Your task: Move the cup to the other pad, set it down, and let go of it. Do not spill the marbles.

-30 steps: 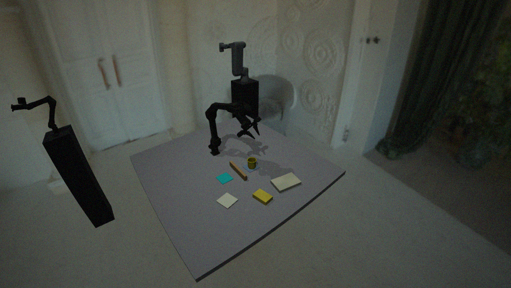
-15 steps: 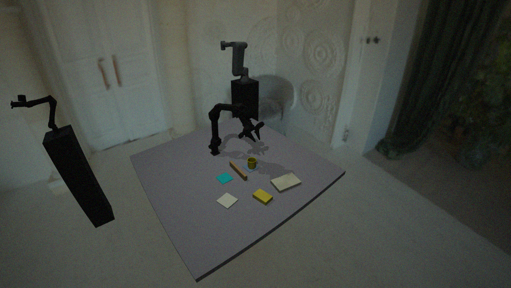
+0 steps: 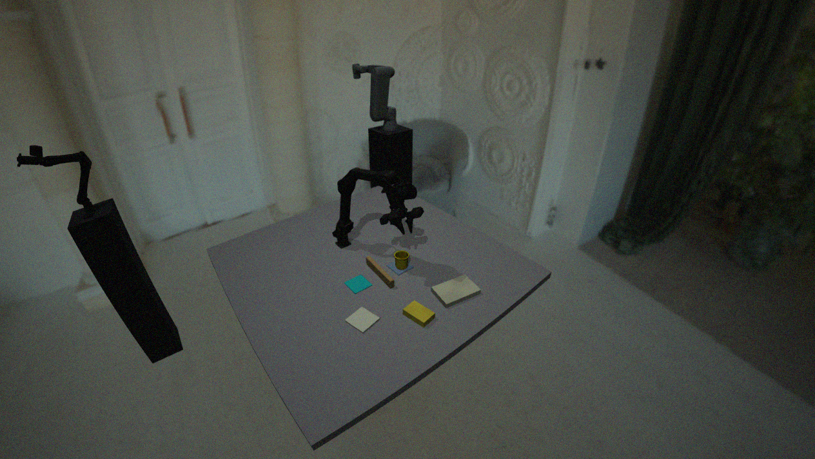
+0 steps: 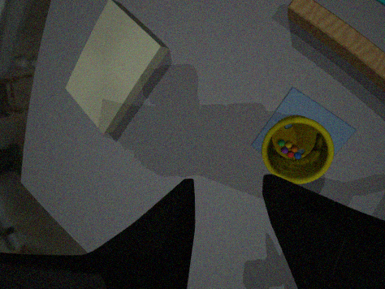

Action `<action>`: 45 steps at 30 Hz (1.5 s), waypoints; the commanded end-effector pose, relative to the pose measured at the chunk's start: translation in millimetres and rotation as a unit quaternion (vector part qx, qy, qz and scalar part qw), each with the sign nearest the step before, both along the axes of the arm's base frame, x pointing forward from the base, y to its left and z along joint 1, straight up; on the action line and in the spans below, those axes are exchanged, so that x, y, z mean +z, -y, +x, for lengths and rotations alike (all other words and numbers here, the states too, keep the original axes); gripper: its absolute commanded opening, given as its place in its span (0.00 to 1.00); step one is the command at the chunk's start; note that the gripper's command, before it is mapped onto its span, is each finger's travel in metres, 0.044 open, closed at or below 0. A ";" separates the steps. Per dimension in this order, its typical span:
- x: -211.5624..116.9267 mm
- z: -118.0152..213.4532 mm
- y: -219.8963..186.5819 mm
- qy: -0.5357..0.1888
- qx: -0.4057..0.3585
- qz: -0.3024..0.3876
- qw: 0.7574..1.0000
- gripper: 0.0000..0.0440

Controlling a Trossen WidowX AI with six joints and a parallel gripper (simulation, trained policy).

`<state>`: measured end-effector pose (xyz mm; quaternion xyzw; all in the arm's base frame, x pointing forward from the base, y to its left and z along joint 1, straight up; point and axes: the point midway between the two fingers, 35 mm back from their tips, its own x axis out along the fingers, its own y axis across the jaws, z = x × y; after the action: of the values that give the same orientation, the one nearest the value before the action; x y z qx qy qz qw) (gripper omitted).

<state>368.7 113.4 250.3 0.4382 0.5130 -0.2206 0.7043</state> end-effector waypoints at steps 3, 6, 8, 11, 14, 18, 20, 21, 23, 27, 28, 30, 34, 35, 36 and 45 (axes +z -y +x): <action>-20.3 -6.4 2.2 -0.053 -0.013 -0.018 0.998 0.36; -29.1 -10.5 3.3 -0.077 -0.017 -0.026 0.997 0.37; -34.8 -13.3 4.1 -0.093 -0.019 -0.033 0.995 0.37; -43.3 -17.6 5.4 -0.117 -0.023 -0.042 0.992 0.38; -51.8 -21.8 6.7 -0.140 -0.027 -0.052 0.988 0.39; -62.6 -26.6 8.2 -0.166 -0.034 -0.065 0.983 0.39; -67.7 -28.5 8.8 -0.176 -0.038 -0.071 0.981 0.40; -70.4 -29.4 9.0 -0.181 -0.040 -0.073 0.980 0.40; -75.8 -30.9 9.4 -0.189 -0.044 -0.078 0.978 0.40; -87.4 -33.5 9.8 -0.204 -0.051 -0.087 0.974 0.41; -90.3 -34.0 9.8 -0.208 -0.053 -0.090 0.973 0.41; -96.2 -34.9 9.9 -0.214 -0.057 -0.094 0.971 0.42; -108.2 -36.3 10.0 -0.225 -0.062 -0.102 0.967 0.43; -111.2 -36.6 10.0 -0.227 -0.063 -0.104 0.966 0.44; -114.2 -36.9 10.0 -0.229 -0.064 -0.105 0.966 0.44; -141.6 -39.2 10.7 -0.245 -0.062 -0.119 0.960 0.47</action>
<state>331.4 103.7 121.9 0.3242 0.6089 -0.4163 0.5923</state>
